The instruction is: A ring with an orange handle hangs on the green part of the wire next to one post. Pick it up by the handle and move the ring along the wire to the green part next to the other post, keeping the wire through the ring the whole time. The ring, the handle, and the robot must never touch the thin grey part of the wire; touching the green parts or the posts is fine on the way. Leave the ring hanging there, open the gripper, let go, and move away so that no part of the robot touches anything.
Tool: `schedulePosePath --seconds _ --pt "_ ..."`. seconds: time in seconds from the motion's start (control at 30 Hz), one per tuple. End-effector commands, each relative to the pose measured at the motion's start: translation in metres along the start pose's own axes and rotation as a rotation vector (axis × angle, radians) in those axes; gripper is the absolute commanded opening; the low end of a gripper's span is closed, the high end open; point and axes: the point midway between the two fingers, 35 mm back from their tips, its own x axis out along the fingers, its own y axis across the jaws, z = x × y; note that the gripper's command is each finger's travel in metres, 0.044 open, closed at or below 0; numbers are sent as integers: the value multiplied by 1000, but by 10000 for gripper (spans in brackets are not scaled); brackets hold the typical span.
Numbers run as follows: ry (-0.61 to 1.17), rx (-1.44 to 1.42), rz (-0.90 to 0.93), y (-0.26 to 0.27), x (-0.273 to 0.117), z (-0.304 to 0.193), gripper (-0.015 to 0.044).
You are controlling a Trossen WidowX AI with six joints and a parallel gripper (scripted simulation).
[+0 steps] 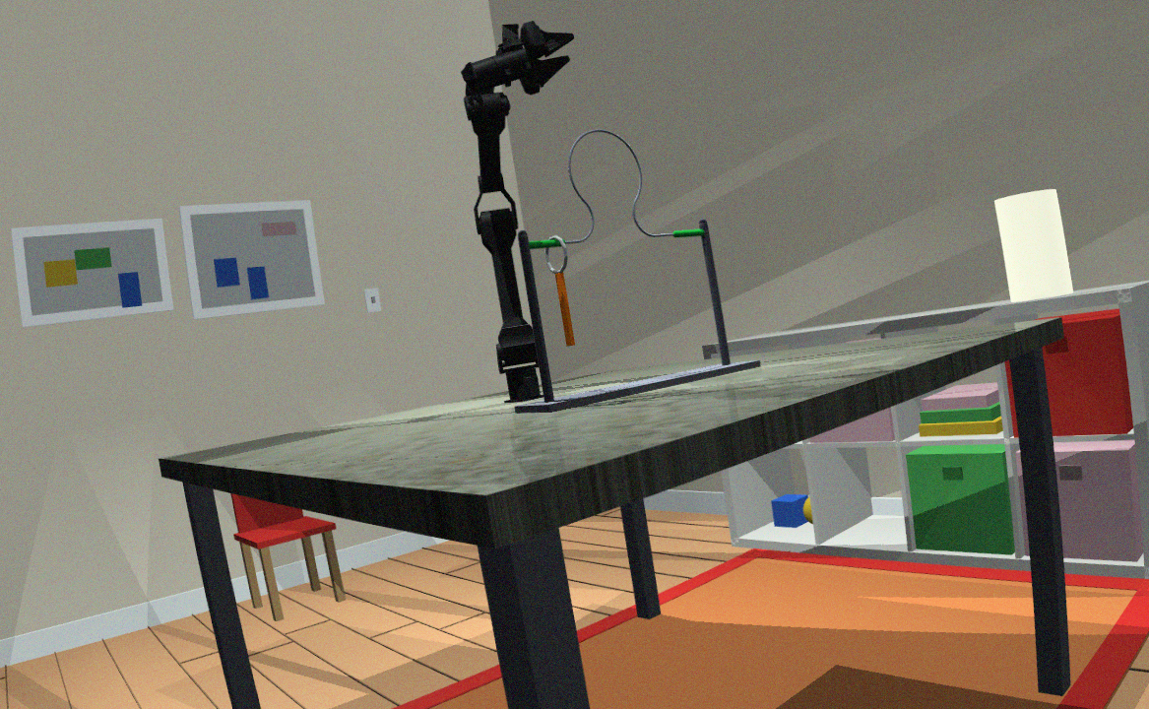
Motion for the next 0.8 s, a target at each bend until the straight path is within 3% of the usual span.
schedulePosePath --seconds 0.0,0.27,0.77 --pt "0 0 -1 -1 0 0 374" --pt "-27 7 -102 -41 -16 -23 164" --pt "-53 15 -398 -125 -81 -102 160"
